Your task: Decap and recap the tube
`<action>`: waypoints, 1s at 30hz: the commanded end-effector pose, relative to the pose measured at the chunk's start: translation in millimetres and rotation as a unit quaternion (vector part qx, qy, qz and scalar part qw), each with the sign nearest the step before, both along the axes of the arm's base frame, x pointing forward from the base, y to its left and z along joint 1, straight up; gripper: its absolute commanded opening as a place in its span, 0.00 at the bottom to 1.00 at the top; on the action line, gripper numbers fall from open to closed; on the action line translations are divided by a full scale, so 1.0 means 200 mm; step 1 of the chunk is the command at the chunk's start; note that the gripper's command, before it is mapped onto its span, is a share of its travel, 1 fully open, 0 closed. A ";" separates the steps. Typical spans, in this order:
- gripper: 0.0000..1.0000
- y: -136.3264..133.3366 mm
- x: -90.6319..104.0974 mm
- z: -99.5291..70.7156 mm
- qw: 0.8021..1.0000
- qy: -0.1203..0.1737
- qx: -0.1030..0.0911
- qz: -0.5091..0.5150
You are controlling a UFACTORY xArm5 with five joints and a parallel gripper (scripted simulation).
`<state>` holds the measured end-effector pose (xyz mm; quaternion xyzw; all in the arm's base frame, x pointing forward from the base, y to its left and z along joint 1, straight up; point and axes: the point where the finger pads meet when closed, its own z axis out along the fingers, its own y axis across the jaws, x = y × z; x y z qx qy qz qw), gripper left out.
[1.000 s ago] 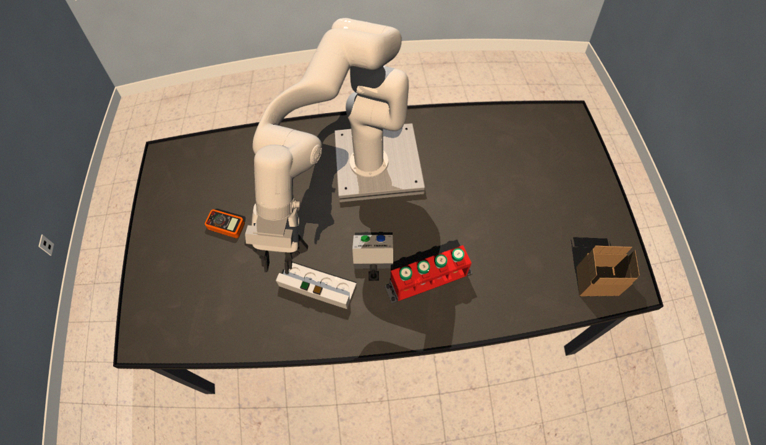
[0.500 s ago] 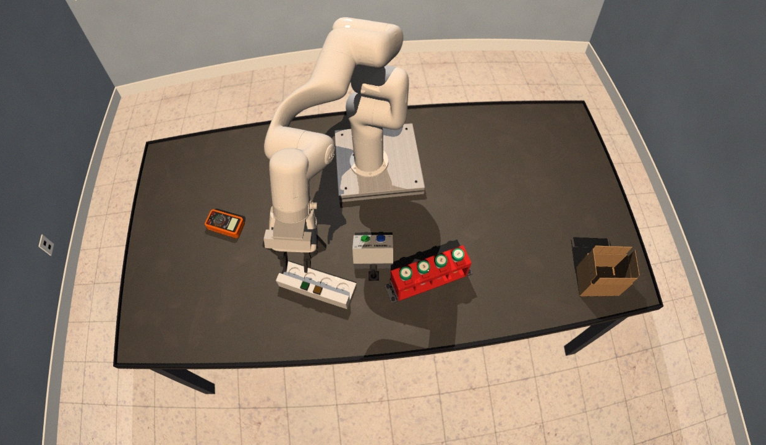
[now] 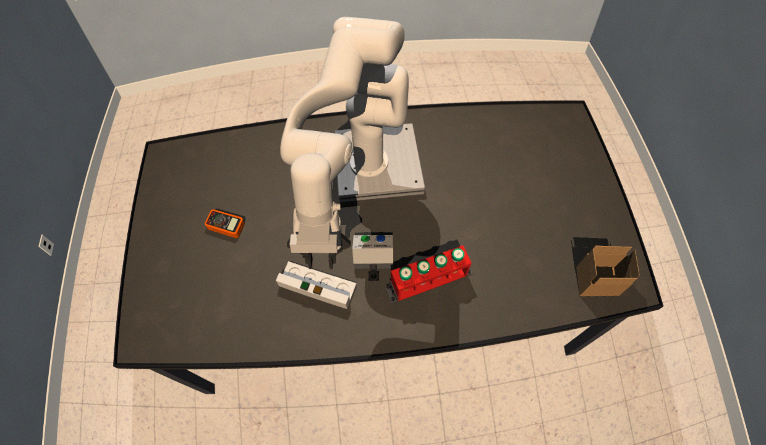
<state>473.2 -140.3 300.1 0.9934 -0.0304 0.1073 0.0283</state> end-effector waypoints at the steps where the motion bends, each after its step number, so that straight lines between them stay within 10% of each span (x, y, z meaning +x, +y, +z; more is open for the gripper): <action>1: 0.46 0.10 -0.03 -0.03 1.000 0.008 0.008 0.004; 30: 0.46 0.55 -0.26 -0.26 0.996 0.073 0.024 0.039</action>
